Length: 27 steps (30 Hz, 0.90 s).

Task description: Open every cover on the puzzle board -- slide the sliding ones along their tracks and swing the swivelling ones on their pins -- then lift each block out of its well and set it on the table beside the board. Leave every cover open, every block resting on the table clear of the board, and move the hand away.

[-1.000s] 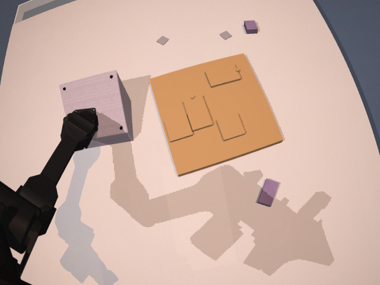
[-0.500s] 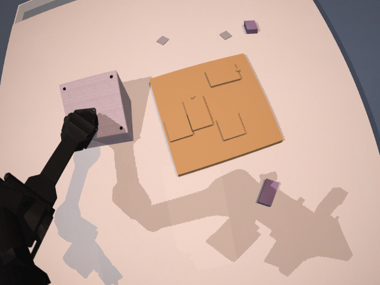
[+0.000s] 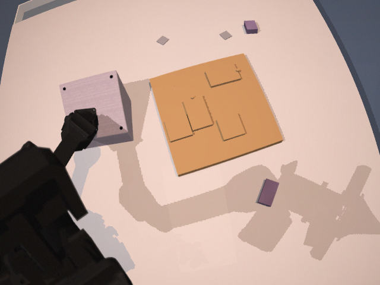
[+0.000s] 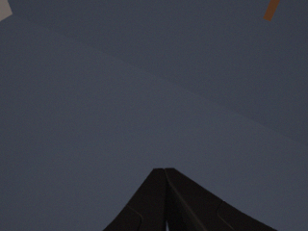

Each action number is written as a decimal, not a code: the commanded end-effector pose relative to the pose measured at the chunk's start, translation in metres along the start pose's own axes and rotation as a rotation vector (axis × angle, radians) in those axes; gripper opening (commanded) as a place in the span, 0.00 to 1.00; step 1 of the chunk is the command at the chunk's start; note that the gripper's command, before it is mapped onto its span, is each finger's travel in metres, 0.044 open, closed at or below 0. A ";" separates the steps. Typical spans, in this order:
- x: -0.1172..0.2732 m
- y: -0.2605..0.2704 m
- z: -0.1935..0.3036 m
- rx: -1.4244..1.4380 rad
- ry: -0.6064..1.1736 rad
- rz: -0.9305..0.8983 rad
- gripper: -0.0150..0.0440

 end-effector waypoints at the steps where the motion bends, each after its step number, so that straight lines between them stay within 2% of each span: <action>1: 0.000 0.009 0.026 0.038 0.062 -0.023 0.25; 27: 0.008 0.024 0.139 0.219 0.345 -0.088 0.25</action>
Point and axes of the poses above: the point midway between the two fingers, 35 mm back from their tips, its own x axis back along the fingers, its own y axis across the jaws, z = x × y, the point moved 5 cm from there along x, back along the fingers
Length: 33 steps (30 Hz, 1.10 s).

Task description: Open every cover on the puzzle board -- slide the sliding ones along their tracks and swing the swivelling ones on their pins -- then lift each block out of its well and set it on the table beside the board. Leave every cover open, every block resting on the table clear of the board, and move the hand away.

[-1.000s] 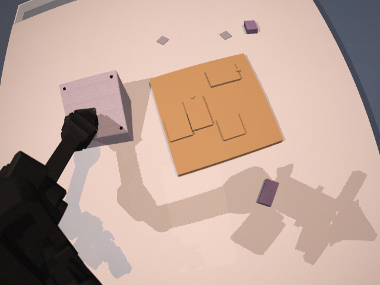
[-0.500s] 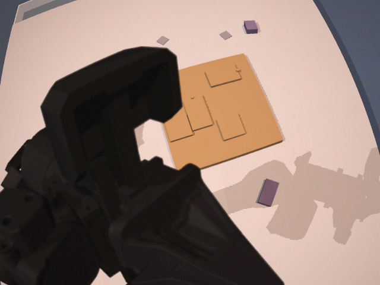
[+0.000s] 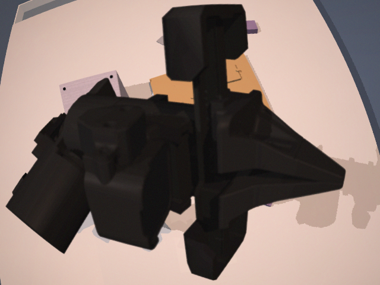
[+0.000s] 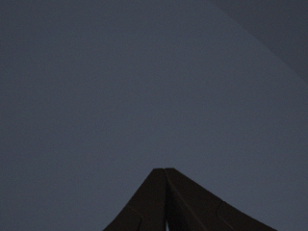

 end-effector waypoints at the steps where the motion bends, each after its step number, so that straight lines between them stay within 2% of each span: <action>1: -0.004 0.007 0.026 0.035 0.067 -0.012 0.25; 33: -0.004 0.013 0.175 0.266 0.498 -0.029 0.25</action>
Point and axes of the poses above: the point midway between the two fingers, 35 mm back from their tips, its own x axis back along the fingers, its own y axis across the jaws, z = x × y, the point moved 5 cm from there along x, back along the fingers
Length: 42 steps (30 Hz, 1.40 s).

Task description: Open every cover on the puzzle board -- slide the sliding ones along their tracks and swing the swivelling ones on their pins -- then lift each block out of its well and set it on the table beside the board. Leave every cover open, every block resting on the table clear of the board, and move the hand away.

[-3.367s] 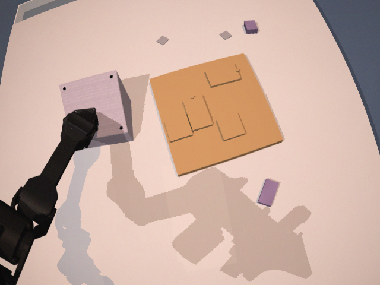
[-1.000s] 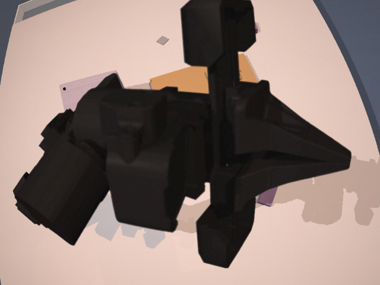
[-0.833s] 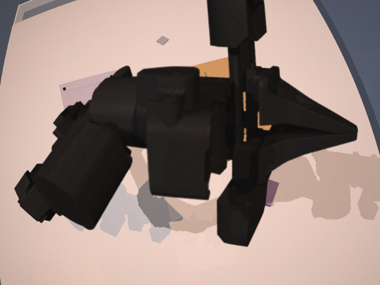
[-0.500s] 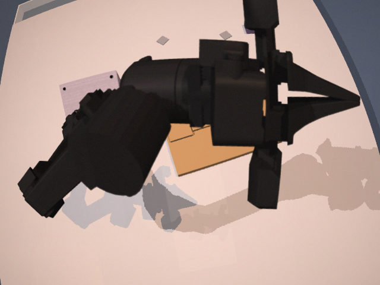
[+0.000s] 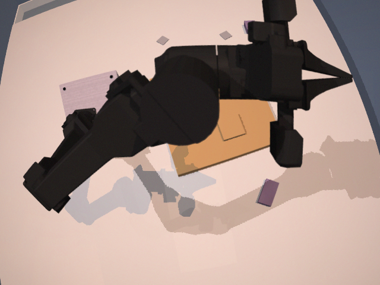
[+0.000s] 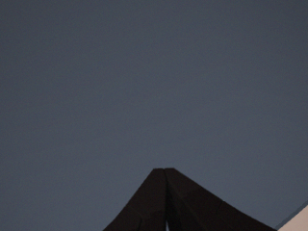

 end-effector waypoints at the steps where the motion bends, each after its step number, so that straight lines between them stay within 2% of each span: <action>1: -0.008 0.004 0.025 0.032 0.076 0.004 0.25; 22: -0.026 0.007 0.118 0.147 0.370 0.023 0.25; 42: -0.023 -0.005 0.210 0.280 0.680 0.056 0.25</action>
Point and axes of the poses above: the point midway between the two fingers, 35 mm back from their tips, its own x axis back along the fingers, its own y axis across the jaws, z = x × y, the point moved 5 cm from there along x, back along the fingers
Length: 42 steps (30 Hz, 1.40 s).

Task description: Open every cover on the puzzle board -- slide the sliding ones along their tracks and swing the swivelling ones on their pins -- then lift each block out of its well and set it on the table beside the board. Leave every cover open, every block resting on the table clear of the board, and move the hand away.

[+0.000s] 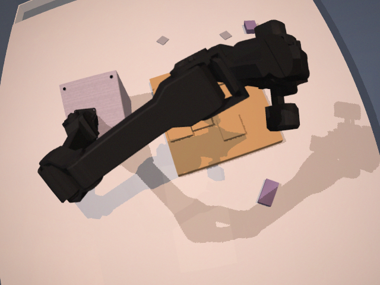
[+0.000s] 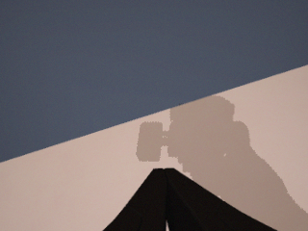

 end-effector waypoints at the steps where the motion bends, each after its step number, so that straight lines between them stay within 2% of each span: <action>1: -0.012 0.003 0.022 0.030 0.084 0.014 0.25; 22: -0.043 0.000 0.113 0.170 0.438 0.057 0.25; 42: -0.048 -0.015 0.202 0.310 0.804 0.104 0.25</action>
Point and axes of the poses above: the point midway between the two fingers, 35 mm back from their tips, its own x axis back along the fingers, its own y axis across the jaws, z = x × y, the point moved 5 cm from there along x, back along the fingers
